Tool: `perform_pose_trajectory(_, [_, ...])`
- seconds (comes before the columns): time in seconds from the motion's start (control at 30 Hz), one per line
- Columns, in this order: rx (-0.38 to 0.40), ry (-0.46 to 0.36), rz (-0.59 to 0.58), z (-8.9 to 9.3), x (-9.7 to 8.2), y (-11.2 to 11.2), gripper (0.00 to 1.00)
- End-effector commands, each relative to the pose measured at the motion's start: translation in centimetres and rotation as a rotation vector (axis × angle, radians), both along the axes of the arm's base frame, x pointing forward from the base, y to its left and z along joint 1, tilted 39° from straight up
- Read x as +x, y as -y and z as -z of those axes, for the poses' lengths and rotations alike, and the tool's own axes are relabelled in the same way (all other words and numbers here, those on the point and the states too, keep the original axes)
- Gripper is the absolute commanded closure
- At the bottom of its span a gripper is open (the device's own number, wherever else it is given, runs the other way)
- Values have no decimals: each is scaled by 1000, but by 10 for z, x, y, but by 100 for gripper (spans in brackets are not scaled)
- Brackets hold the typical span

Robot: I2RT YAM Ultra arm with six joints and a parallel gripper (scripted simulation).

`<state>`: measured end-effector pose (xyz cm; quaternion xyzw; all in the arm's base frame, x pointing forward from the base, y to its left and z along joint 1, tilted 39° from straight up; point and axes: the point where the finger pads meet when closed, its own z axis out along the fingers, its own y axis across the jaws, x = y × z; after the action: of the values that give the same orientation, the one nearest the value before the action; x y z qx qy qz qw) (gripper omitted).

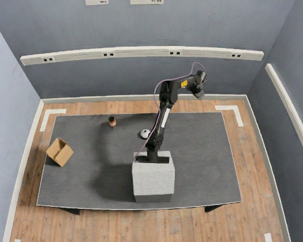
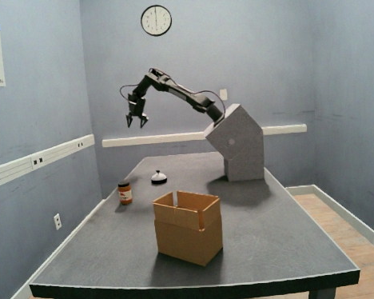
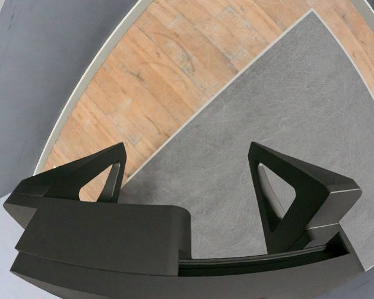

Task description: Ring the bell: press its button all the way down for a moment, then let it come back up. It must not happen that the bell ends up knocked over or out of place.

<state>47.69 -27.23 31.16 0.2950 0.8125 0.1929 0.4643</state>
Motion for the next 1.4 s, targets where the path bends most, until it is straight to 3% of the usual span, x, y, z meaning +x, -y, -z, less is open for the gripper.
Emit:
perform_pose_trajectory(0.0, [-14,17,7,-10,-3,3,0])
perform_pose_trajectory(0.57, [-14,17,6,-9,-3,2,0])
perform_pose_trajectory(0.77, [-42,7,-18,-5,2,-17,0])
perform_pose_trajectory(0.9, [-70,-27,-59,10,11,-51,0])
perform_pose_trajectory(1.03, [-121,-78,-127,36,18,-107,0])
perform_pose_trajectory(1.1, [-121,-78,-127,36,18,-107,0])
perform_pose_trajectory(1.23, [-198,-139,-218,71,13,-177,0])
perform_pose_trajectory(1.33, [-271,-183,-294,101,-3,-230,0])
perform_pose_trajectory(1.37, [-271,-183,-294,101,-3,-230,0])
